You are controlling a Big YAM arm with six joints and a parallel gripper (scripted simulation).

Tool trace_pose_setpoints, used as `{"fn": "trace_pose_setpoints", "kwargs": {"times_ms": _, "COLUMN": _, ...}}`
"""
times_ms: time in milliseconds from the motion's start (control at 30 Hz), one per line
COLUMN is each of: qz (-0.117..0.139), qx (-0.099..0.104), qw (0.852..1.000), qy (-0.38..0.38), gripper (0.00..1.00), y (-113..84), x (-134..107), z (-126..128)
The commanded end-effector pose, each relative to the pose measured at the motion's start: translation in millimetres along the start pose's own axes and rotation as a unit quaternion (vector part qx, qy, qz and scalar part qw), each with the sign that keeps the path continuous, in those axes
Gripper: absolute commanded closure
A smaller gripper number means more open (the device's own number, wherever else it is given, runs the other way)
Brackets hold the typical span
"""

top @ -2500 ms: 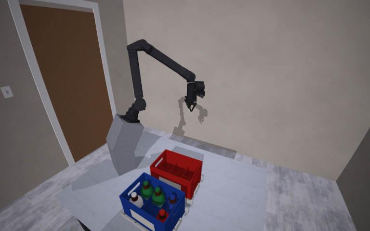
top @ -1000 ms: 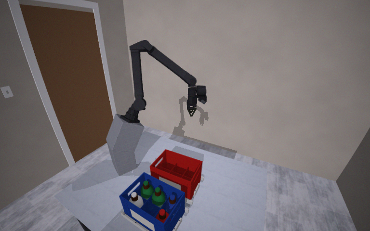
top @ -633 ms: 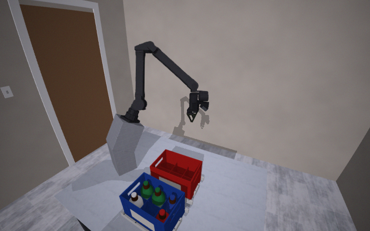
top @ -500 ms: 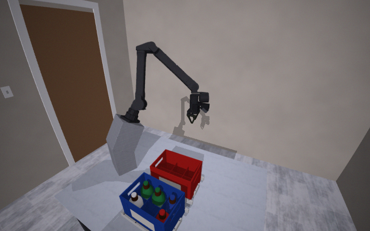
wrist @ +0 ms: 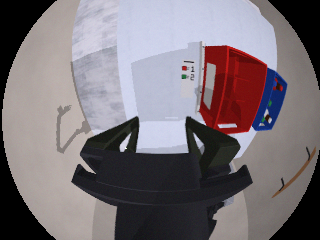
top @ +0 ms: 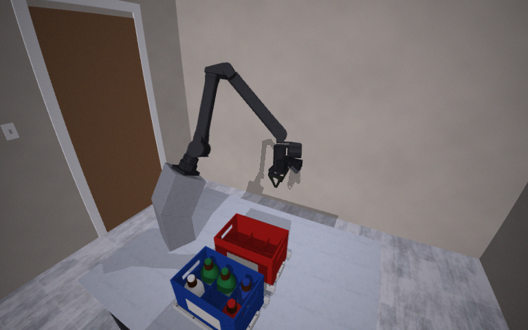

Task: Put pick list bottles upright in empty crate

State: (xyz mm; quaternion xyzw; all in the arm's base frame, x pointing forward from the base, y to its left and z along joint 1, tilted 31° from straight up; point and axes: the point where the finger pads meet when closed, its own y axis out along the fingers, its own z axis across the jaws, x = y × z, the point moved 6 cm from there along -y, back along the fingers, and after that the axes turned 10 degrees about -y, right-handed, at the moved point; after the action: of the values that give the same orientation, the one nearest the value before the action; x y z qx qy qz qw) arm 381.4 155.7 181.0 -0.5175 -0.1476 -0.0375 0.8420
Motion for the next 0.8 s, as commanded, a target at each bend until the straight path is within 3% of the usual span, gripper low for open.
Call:
{"fn": "trace_pose_setpoints", "kwargs": {"times_ms": 0, "qz": -0.021, "qx": 0.001, "qw": 1.000, "qy": -0.015, "gripper": 0.39, "y": 0.6, "x": 28, "z": -12}}
{"fn": "trace_pose_setpoints", "kwargs": {"times_ms": 767, "qz": -0.020, "qx": -0.002, "qw": 1.000, "qy": -0.014, "gripper": 0.39, "y": 45.1, "x": 71, "z": -103}}
